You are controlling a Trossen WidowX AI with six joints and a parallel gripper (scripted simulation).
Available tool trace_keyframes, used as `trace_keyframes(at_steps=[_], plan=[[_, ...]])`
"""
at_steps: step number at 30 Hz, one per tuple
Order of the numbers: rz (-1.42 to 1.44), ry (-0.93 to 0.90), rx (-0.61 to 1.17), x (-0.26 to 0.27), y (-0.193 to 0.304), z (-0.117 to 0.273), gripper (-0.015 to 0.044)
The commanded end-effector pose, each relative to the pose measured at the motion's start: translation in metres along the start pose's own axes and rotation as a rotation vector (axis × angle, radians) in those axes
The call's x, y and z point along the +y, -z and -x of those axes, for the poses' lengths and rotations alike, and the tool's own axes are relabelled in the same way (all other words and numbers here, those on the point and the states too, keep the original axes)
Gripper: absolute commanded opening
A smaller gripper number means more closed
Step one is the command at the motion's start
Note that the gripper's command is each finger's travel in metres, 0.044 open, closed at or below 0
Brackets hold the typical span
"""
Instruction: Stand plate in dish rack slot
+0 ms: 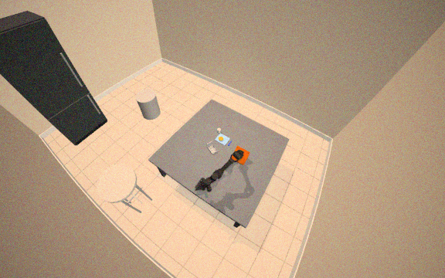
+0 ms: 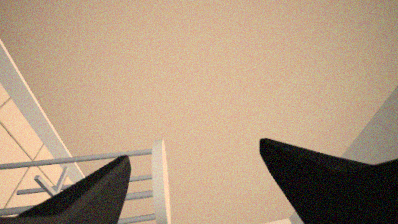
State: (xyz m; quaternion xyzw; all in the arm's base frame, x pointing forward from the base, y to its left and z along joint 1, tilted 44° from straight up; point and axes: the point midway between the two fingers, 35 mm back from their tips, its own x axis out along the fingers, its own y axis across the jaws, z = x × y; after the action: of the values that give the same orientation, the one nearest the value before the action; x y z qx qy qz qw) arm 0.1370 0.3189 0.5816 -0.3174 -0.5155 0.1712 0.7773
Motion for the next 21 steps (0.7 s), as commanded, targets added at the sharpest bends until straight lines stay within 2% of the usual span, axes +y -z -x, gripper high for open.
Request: trace_keyframes(at_steps=[1,10,21], plan=[[0.034,-0.071,0.028,0.024,0.019,-0.006,0.04],[0.174,-0.219,0.137,0.061,0.081,-0.013,0.04],[0.189,-0.42,0.283,0.107,0.165,-0.004,0.04]])
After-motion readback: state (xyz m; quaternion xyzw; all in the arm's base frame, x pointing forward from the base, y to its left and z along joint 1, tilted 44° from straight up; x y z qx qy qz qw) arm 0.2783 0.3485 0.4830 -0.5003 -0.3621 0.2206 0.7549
